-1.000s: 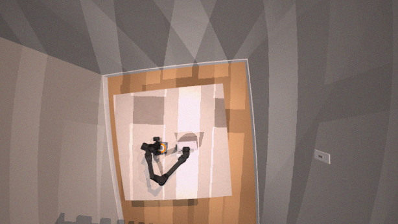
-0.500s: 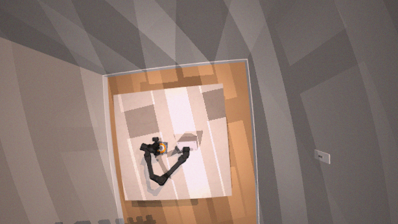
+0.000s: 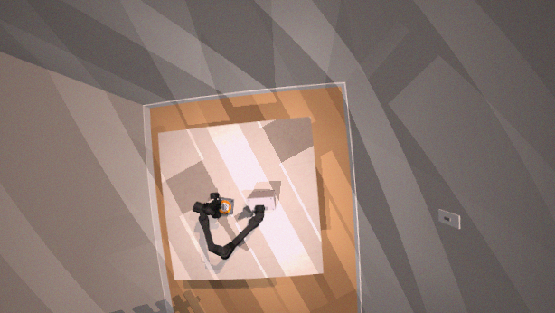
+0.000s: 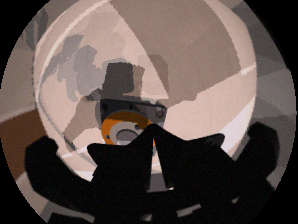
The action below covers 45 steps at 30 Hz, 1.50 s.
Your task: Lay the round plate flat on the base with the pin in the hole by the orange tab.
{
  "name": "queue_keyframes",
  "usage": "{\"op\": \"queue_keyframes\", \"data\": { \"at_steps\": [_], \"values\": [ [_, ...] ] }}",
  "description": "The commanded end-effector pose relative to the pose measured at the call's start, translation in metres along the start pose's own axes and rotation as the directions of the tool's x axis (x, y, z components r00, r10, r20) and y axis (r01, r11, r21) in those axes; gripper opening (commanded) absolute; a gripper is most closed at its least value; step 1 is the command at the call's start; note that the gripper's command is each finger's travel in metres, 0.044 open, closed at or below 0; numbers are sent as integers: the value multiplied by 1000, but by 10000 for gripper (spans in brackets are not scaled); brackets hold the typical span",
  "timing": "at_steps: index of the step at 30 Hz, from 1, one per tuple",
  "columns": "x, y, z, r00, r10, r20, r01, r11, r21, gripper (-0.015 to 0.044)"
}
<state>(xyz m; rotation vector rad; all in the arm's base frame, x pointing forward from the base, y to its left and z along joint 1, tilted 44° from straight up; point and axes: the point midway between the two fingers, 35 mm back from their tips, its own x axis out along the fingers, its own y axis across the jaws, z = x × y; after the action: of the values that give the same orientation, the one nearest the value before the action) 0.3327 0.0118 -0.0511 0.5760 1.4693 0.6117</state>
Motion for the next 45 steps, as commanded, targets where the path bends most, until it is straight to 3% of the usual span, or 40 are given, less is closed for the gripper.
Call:
{"op": "queue_keyframes", "data": {
  "at_steps": [1, 35, 45],
  "values": [
    [1, 7, 6, 1000, 6, -1, -6, 1000, -6, 0],
    [1, 26, 20, 1000, 7, 0, -7, 1000, -6, 0],
    [-45, 25, 17, 1000, 5, 0, -5, 1000, -6, 0]
  ]
}}
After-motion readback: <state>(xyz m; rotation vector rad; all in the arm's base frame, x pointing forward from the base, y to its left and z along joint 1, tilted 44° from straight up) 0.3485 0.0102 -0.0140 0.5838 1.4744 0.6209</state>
